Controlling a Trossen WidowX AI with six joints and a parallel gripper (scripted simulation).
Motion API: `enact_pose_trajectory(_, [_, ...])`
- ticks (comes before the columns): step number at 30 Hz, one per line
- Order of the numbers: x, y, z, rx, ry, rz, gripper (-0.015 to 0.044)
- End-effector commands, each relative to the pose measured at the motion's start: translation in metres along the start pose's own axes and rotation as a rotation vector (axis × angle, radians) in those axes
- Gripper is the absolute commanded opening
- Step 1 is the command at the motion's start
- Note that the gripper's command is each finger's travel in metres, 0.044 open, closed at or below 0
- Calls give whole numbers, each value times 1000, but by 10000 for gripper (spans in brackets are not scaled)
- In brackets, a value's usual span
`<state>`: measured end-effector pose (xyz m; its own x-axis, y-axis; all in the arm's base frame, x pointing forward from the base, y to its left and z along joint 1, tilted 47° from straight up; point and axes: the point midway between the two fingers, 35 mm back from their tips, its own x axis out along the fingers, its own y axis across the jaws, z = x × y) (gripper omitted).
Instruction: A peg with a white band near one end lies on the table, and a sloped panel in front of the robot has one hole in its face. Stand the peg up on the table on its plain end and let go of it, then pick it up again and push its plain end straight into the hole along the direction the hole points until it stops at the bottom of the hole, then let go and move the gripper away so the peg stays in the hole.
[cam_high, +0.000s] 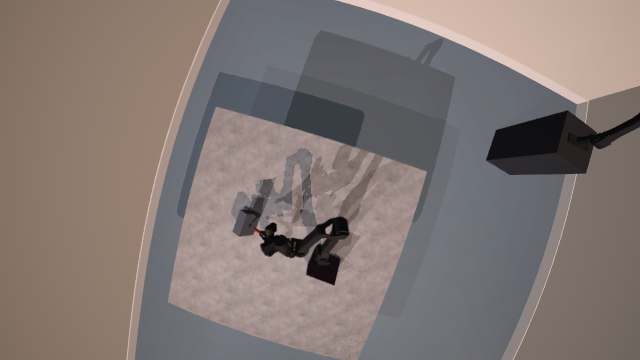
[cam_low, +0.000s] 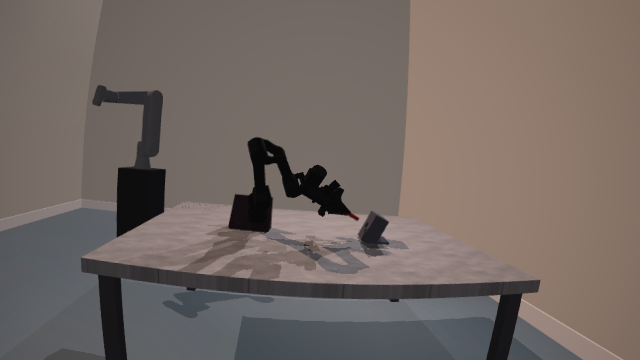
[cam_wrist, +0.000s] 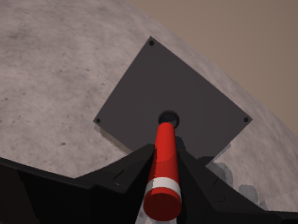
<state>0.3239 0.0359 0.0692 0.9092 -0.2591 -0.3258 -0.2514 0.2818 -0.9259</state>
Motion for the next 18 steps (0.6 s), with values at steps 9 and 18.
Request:
enact_pose_trajectory(9, [6, 1, -3, -4, -12, -16, 0])
enact_pose_trajectory(18, [9, 1, -5, 0, -21, -34, 0])
